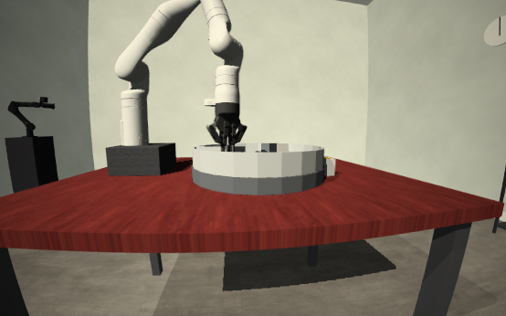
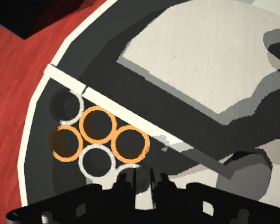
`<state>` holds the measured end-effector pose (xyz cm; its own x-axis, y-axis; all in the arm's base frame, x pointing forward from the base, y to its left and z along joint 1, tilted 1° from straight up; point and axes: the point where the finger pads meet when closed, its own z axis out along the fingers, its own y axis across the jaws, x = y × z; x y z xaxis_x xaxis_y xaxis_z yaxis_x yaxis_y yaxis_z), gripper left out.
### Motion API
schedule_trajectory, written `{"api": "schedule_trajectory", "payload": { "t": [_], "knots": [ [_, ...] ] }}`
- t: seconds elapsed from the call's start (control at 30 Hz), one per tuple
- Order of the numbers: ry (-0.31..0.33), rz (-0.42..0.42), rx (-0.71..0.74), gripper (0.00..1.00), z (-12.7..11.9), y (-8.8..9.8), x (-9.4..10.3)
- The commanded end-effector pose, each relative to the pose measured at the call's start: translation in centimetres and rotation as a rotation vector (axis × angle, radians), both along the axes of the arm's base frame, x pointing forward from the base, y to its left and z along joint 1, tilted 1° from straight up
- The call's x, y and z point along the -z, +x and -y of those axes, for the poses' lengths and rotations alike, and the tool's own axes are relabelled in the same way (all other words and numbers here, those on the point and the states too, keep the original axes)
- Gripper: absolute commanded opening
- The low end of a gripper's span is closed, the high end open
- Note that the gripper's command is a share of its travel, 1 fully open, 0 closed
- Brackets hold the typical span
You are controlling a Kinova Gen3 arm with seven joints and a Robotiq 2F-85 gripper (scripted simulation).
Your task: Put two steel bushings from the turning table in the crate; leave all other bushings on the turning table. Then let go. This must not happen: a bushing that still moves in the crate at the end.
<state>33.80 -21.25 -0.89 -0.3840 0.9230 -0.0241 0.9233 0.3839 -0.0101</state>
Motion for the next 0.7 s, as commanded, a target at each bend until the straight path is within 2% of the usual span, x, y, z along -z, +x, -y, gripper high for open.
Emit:
{"api": "schedule_trajectory", "payload": {
  "t": [0.0, 0.43, 0.47, 0.67],
  "knots": [
    [0.001, 0.003, 0.006, 0.14, -0.07, 0.08, 0.04],
    [0.001, 0.004, 0.008, 0.14, -0.09, 0.09, 0.07],
    [-0.001, 0.002, 0.000, 0.00, 0.03, 0.06, -0.06],
    [-0.001, 0.002, 0.000, 0.00, 0.03, 0.06, -0.06]
  ]
}}
